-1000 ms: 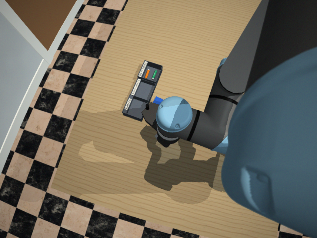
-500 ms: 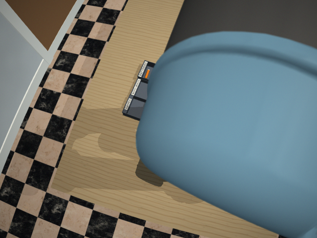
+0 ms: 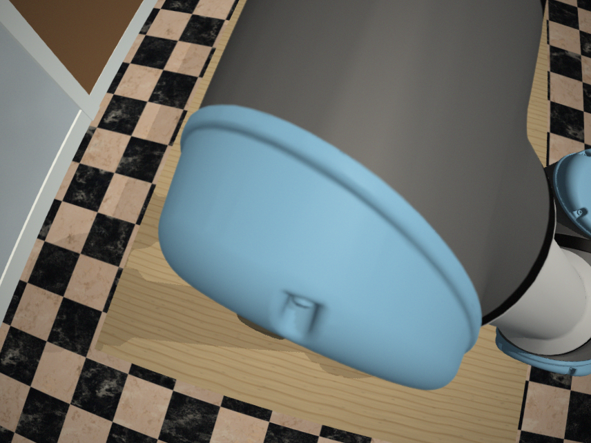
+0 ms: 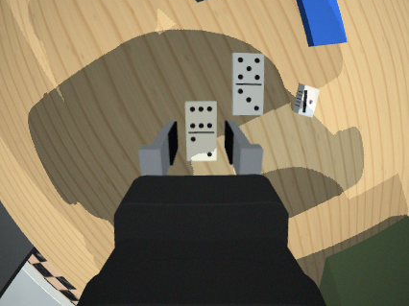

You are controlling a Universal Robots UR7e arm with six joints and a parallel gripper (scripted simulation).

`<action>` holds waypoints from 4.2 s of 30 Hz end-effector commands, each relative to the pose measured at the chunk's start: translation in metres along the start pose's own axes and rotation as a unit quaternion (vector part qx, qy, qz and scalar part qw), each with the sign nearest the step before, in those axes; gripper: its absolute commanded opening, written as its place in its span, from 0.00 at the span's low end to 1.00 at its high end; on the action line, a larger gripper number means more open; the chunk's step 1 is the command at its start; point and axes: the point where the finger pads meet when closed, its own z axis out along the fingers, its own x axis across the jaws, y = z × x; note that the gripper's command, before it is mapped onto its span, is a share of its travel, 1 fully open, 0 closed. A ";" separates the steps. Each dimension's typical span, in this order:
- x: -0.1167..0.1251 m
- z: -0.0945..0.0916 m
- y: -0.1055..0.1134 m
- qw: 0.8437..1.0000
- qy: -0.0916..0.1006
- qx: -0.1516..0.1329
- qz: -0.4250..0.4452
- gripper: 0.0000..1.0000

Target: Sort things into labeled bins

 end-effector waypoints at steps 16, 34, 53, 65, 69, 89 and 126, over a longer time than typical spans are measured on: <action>0.000 0.012 0.000 1.000 0.000 0.001 0.000 0.79; 0.000 0.012 0.000 1.000 0.000 0.001 0.000 0.49; 0.000 0.012 0.000 1.000 0.000 0.001 0.000 0.49; 0.000 -0.021 0.000 1.000 0.000 0.001 0.000 0.49; 0.000 -0.035 0.000 1.000 0.000 0.001 0.000 0.49; 0.000 -0.048 0.000 1.000 0.000 0.001 0.000 0.49; 0.020 -0.055 -0.117 0.988 -0.001 0.002 0.152 0.49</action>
